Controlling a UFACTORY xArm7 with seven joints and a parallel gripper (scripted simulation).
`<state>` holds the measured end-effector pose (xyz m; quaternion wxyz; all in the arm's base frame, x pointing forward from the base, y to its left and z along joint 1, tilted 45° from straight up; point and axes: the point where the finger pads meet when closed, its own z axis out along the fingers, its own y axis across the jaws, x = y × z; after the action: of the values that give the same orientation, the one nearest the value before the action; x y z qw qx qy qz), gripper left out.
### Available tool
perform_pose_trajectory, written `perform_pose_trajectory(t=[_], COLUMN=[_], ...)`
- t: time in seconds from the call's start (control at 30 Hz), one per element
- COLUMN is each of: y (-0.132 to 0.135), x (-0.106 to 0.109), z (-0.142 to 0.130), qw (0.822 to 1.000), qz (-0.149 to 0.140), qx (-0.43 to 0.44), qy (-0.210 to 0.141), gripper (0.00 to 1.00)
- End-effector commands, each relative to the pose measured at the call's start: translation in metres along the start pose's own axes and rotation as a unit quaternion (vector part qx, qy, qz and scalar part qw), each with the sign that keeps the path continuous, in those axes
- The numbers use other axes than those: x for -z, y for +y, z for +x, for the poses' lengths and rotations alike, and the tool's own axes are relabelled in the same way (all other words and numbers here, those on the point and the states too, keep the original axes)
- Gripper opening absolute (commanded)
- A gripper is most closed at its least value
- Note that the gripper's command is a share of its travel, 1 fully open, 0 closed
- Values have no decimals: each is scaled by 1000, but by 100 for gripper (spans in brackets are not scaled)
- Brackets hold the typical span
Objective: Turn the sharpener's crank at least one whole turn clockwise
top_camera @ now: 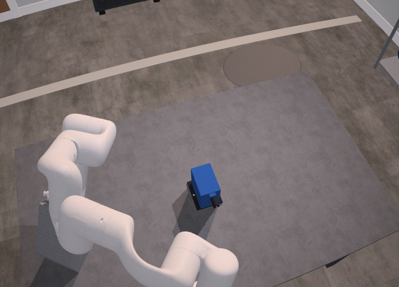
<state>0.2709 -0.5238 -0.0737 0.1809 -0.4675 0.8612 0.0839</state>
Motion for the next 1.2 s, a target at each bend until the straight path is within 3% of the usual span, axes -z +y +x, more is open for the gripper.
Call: perform_pose_trajectory(t=[0.0, 0.43, 0.5, 0.53, 0.6, 1.0, 1.07, 1.1, 1.17], y=[-14, -30, -30, -30, -29, -15, -15, -8, -4], x=[8, 29, 29, 35, 39, 66, 66, 73, 76], z=[-41, -145, -145, -169, -181, -277, -277, -299, -310], qw=[999, 992, 992, 989, 987, 971, 971, 966, 964], qz=[18, 48, 48, 54, 57, 75, 75, 78, 79], qx=[26, 94, 94, 110, 118, 183, 183, 199, 207], qy=[-21, -74, -74, -85, -91, -135, -135, -144, -149], gripper=[100, 100, 100, 100, 100, 100, 100, 100, 100])
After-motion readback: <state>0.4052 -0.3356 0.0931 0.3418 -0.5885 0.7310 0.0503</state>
